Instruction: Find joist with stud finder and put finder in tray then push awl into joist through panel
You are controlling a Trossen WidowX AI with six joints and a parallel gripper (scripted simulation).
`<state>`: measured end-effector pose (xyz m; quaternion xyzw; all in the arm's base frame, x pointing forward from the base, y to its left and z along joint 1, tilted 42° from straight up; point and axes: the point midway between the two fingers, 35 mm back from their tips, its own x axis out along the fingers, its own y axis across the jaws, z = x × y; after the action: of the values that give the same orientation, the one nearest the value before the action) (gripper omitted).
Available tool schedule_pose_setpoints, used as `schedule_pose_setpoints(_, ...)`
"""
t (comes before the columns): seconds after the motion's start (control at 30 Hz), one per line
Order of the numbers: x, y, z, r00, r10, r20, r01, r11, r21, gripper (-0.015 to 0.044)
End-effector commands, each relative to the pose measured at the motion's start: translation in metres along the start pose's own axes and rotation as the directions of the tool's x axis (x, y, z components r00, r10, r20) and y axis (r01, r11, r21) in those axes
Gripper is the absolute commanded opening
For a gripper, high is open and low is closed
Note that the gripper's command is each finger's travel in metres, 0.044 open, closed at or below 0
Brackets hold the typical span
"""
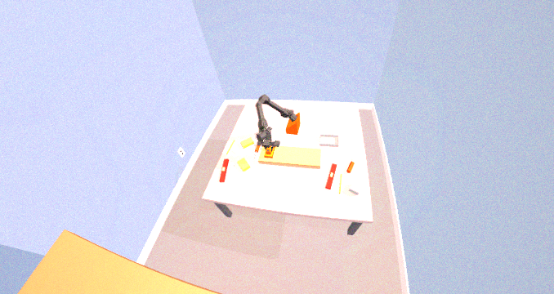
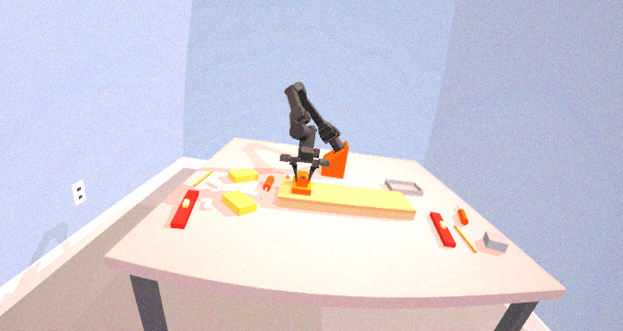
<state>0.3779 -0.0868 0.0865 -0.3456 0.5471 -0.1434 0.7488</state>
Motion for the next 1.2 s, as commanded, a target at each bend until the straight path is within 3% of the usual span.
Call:
schedule_pose_setpoints(0.0,0.0,-0.017,0.0,1.0,-0.006,0.001,0.006,1.0,0.011,0.0)
schedule_pose_setpoints(0.63,-0.005,-0.017,0.002,1.0,-0.001,0.0,0.001,1.0,0.006,0.0)
schedule_pose_setpoints(1.17,-0.095,-0.021,0.027,1.0,-0.002,0.0,0.002,1.0,0.011,0.0)
